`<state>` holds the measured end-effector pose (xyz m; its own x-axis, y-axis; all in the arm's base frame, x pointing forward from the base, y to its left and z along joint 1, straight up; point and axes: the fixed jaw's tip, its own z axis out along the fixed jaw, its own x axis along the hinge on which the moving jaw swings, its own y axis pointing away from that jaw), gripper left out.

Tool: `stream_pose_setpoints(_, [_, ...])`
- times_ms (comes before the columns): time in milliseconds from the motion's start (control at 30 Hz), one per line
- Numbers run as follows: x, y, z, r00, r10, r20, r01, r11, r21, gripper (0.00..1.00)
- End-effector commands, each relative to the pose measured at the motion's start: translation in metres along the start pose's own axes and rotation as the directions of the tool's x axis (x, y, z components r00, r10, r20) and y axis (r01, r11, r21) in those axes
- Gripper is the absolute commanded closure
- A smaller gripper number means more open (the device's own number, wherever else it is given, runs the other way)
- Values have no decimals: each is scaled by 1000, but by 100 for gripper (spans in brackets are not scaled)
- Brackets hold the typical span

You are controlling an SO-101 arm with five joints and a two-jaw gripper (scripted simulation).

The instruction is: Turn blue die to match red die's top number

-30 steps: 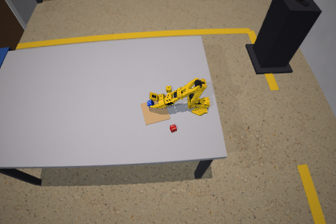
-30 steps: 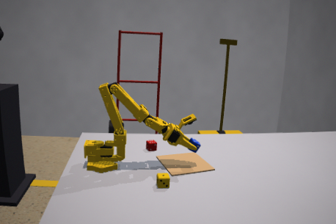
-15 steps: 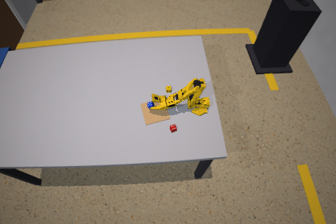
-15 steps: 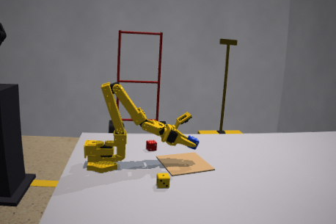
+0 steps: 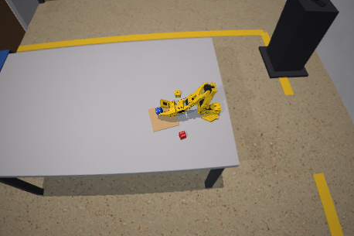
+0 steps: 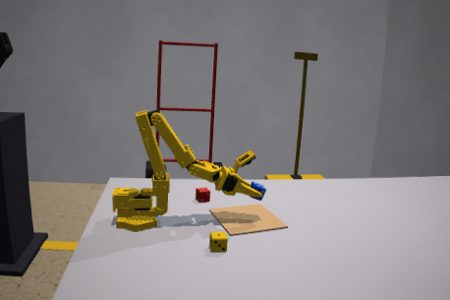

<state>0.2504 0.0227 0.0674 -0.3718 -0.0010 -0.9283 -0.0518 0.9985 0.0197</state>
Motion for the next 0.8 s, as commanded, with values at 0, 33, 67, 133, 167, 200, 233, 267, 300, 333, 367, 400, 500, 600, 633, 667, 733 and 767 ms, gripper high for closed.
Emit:
stream_pose_setpoints(0, [-25, 2, 1, 994, -7, 107, 8, 1000, -8, 100])
stream_pose_setpoints(33, [-25, 2, 1, 994, -7, 107, 8, 1000, -8, 100])
stream_pose_setpoints(67, [-25, 2, 1, 994, -7, 107, 8, 1000, -8, 100])
stream_pose_setpoints(133, [-25, 2, 1, 994, -7, 107, 8, 1000, -8, 100])
stream_pose_setpoints(167, [-25, 2, 1, 994, -7, 107, 8, 1000, -8, 100])
stream_pose_setpoints(200, [-21, 2, 2, 995, -19, 99, 20, 1000, -8, 100])
stream_pose_setpoints(233, [-21, 2, 2, 995, -19, 99, 20, 1000, -8, 100])
stream_pose_setpoints(267, [-21, 2, 2, 995, -19, 99, 20, 1000, -8, 100])
stream_pose_setpoints(300, [-21, 2, 2, 995, -19, 99, 20, 1000, -8, 100])
stream_pose_setpoints(333, [-21, 2, 2, 995, -19, 99, 20, 1000, -8, 100])
stream_pose_setpoints(367, [-21, 2, 2, 995, -19, 99, 20, 1000, -8, 100])
stream_pose_setpoints(400, [-21, 2, 2, 995, -19, 99, 20, 1000, -8, 100])
stream_pose_setpoints(500, [-21, 2, 2, 995, -19, 99, 20, 1000, -8, 100])
stream_pose_setpoints(600, [-21, 2, 2, 995, -19, 99, 20, 1000, -8, 100])
stream_pose_setpoints(633, [-21, 2, 2, 995, -19, 99, 20, 1000, -8, 100])
stream_pose_setpoints(667, [-21, 2, 2, 995, -19, 99, 20, 1000, -8, 100])
stream_pose_setpoints(733, [-21, 2, 2, 995, -19, 99, 20, 1000, -8, 100])
stream_pose_setpoints(767, [-21, 2, 2, 995, -19, 99, 20, 1000, -8, 100])
